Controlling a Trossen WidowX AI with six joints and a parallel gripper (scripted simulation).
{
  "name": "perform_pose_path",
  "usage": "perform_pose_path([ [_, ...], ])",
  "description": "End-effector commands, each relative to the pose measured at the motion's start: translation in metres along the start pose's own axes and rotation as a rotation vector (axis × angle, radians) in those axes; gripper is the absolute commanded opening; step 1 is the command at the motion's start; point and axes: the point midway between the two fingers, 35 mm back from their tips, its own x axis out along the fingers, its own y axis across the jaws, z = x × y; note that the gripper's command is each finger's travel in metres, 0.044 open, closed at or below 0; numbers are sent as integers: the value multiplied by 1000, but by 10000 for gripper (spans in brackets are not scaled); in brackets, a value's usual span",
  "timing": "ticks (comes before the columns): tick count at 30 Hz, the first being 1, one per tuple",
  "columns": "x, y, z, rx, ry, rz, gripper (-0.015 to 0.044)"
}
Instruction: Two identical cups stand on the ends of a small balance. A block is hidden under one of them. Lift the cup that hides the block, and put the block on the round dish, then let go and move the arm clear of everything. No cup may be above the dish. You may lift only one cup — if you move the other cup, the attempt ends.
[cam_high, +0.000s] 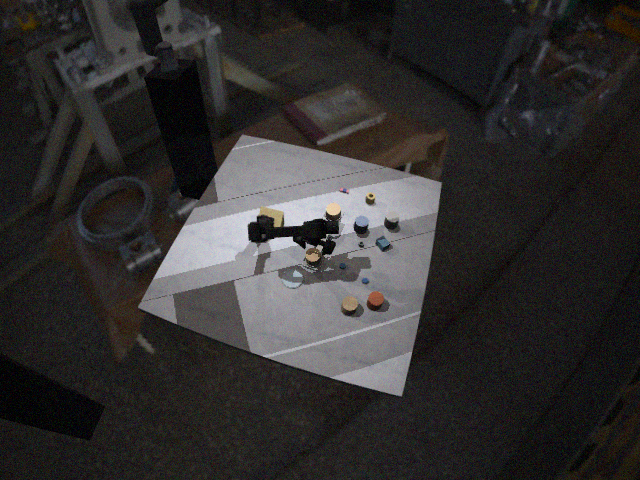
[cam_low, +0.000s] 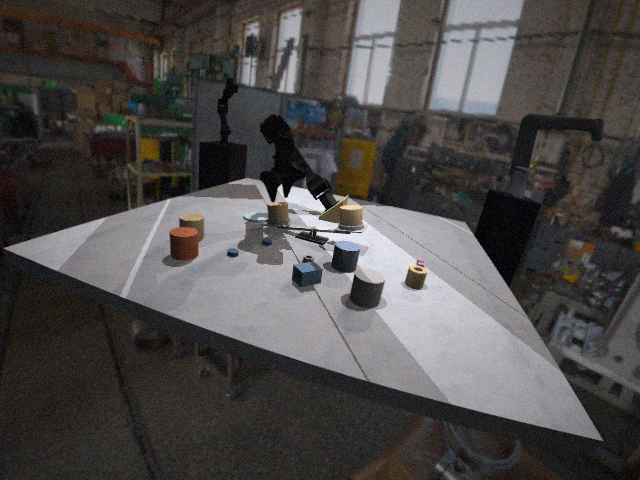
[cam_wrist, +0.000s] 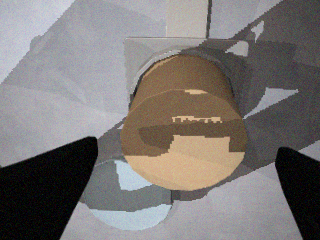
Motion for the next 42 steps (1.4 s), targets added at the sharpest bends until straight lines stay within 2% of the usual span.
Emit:
perform_pose_path([
  [1, 7, 1, -1, -7, 5, 4, 440],
  [36, 61, 1, -2, -6, 8, 3, 440],
  [39, 61, 1, -2, -6, 8, 3, 361],
  [42, 61, 1, -2, -6, 8, 3, 341],
])
